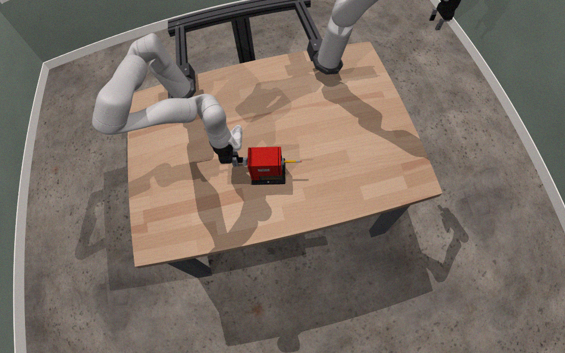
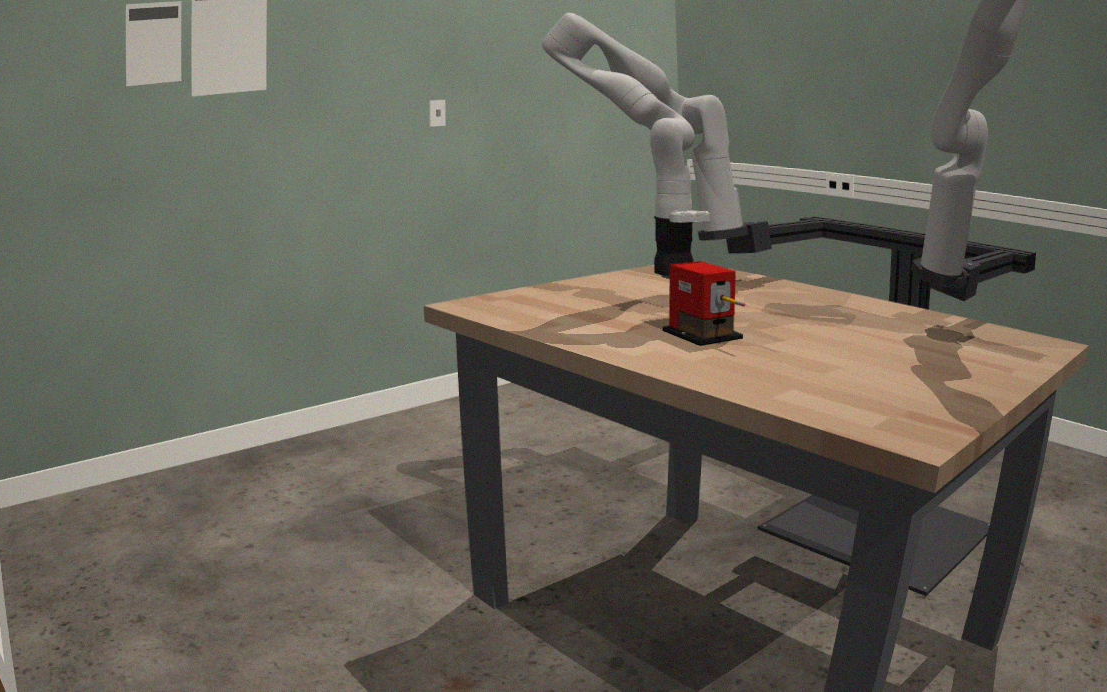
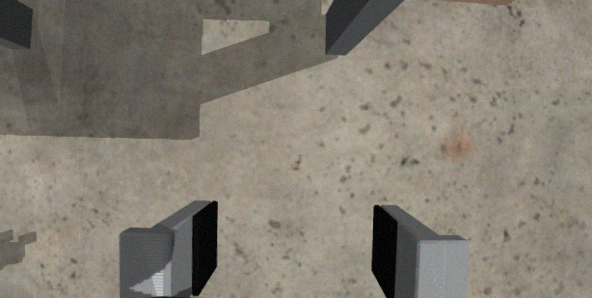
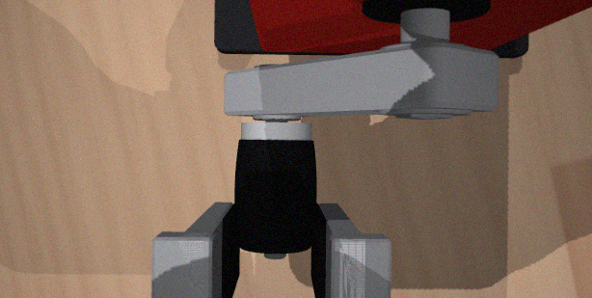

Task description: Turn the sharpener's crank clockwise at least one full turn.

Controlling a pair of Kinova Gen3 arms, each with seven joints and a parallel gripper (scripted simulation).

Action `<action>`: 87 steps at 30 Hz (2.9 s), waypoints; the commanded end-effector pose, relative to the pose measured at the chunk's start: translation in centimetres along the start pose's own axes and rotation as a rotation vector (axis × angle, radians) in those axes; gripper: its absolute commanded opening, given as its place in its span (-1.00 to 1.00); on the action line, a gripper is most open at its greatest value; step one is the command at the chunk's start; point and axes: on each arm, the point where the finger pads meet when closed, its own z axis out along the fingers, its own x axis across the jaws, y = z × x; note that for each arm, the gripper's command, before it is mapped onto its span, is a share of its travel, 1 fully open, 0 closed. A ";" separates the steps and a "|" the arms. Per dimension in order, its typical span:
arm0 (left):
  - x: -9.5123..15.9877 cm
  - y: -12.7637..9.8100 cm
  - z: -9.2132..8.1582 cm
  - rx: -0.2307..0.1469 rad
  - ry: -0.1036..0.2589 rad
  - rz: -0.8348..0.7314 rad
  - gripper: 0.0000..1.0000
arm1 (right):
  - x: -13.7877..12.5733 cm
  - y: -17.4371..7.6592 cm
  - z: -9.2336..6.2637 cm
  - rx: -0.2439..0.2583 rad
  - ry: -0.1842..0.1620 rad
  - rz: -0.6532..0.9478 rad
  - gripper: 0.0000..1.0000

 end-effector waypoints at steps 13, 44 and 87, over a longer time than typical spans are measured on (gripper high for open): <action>0.0 0.0 -0.1 -0.002 0.000 0.000 1.00 | -0.8 0.0 -0.9 0.001 0.001 -0.001 -1.00; 0.0 0.0 -0.1 -0.002 0.000 0.000 1.00 | -1.8 0.0 -4.3 0.001 0.001 -0.001 -1.00; 0.0 0.0 -0.1 -0.002 0.000 0.000 1.00 | 0.7 0.0 -8.3 0.001 0.001 -0.001 -1.00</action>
